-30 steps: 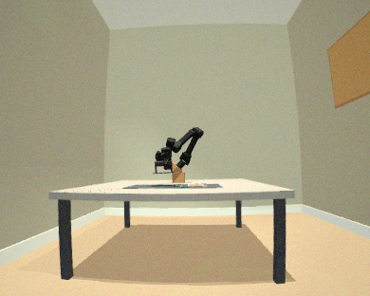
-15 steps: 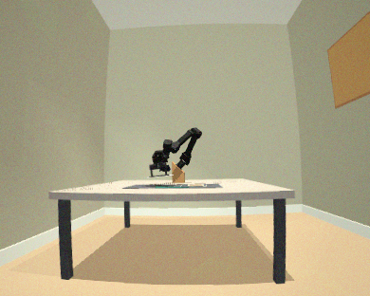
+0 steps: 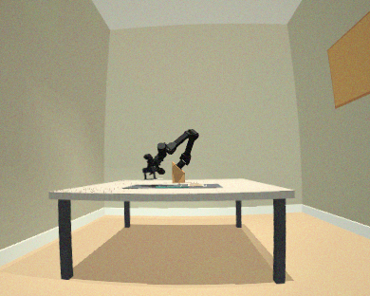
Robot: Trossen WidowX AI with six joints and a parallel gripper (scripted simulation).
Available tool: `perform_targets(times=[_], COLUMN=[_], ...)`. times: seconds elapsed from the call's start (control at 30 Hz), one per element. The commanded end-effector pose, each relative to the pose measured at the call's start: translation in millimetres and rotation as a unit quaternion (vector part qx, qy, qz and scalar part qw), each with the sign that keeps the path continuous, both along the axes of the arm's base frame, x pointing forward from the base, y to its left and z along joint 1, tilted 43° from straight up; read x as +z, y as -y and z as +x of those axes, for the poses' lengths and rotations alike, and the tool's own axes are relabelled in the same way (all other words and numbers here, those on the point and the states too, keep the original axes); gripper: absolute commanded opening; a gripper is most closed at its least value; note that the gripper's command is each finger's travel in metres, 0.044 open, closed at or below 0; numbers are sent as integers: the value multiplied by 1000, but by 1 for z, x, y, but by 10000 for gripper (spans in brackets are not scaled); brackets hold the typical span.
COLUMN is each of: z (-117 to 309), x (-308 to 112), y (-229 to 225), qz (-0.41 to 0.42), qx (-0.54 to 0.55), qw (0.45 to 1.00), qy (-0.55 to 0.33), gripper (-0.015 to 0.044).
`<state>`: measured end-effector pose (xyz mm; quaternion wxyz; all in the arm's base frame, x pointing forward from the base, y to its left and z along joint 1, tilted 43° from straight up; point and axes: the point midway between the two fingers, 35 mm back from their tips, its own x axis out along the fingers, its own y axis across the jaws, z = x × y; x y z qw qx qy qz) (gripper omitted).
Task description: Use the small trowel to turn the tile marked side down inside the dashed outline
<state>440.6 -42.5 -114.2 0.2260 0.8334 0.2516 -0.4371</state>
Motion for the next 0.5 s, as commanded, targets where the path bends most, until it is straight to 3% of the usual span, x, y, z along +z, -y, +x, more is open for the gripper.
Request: perform_targets(times=[0.0,0.47], z=[7,3], x=[-12,-46], y=[15,41], qz=[-20,-78], qx=[-58,-192], qw=[997,967], qy=[-40,-145], gripper=[0,0])
